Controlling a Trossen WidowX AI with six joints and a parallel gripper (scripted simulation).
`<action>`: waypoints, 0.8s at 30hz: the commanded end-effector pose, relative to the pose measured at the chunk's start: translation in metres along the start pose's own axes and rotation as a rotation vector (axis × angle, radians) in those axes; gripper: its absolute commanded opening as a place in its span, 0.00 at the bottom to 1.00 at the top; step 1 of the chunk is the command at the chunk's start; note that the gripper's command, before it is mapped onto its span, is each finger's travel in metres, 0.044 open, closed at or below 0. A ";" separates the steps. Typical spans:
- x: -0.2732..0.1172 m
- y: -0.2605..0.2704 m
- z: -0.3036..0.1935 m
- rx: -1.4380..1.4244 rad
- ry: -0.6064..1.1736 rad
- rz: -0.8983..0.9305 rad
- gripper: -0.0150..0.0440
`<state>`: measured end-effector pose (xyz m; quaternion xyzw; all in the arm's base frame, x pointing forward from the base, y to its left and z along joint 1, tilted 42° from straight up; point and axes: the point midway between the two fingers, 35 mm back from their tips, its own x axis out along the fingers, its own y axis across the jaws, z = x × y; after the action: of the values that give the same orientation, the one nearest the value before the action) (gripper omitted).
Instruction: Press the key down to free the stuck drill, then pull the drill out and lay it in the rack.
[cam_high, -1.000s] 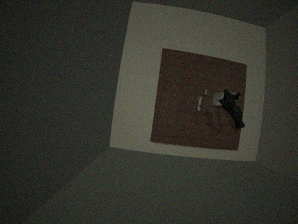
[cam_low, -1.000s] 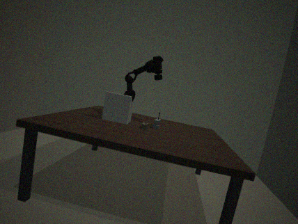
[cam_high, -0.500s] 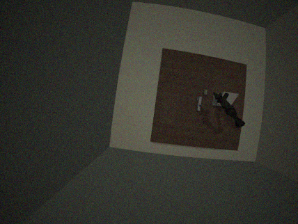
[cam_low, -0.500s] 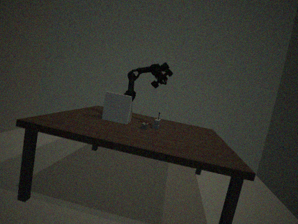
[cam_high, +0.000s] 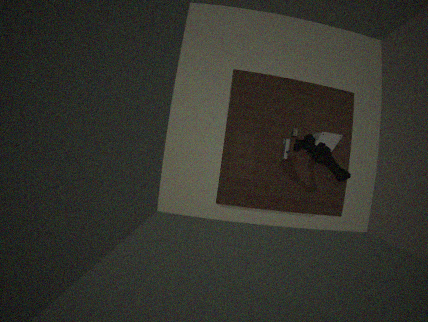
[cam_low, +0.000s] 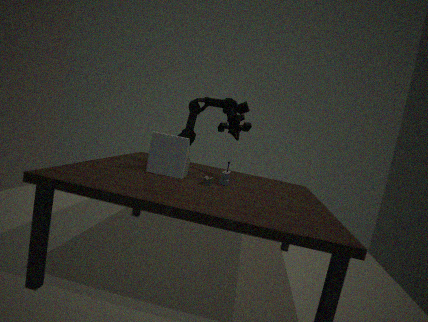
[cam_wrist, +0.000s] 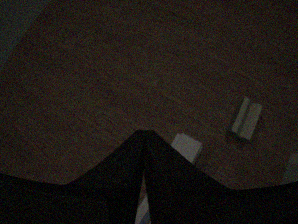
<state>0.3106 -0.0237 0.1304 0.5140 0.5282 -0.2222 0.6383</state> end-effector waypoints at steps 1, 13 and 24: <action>0.040 0.000 -0.068 -0.632 0.370 0.013 0.25; 0.057 -0.005 -0.124 -1.113 0.657 0.182 0.25; 0.057 -0.005 -0.124 -1.113 0.657 0.182 0.25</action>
<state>0.2733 0.0944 0.0891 0.2020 0.6894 0.2773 0.6380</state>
